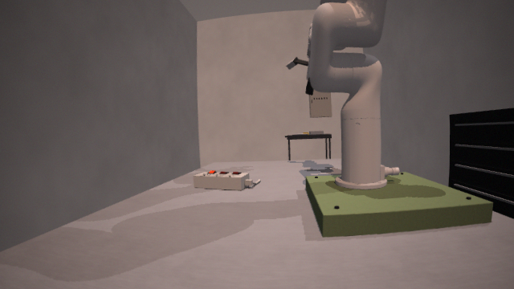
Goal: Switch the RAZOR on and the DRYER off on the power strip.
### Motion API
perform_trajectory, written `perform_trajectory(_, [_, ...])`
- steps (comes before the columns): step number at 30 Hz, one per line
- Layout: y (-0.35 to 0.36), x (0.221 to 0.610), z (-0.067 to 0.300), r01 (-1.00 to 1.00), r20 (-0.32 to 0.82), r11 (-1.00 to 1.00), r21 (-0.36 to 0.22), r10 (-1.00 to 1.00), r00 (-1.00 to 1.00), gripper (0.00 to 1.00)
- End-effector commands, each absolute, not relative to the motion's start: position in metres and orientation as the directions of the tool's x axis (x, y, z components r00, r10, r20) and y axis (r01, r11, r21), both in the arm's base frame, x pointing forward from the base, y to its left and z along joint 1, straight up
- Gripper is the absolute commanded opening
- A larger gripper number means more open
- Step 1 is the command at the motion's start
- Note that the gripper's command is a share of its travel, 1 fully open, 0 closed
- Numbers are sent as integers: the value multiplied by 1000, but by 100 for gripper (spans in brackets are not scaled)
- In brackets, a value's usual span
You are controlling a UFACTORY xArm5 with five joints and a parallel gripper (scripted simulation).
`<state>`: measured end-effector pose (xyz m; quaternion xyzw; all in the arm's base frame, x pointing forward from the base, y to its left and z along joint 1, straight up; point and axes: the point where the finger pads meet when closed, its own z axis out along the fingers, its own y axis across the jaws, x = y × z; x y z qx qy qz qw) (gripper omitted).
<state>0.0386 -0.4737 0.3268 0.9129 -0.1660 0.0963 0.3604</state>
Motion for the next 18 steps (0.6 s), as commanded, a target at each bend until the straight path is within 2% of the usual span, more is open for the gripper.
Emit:
perform_trajectory(1, [-474, 39, 329, -373, 297, -683, 628, -233, 926, 100])
perform_trajectory(17, [-474, 39, 329, -373, 297, -683, 628, -233, 926, 100])
perform_trajectory(18, [-474, 39, 329, -373, 297, -683, 628, -233, 926, 0])
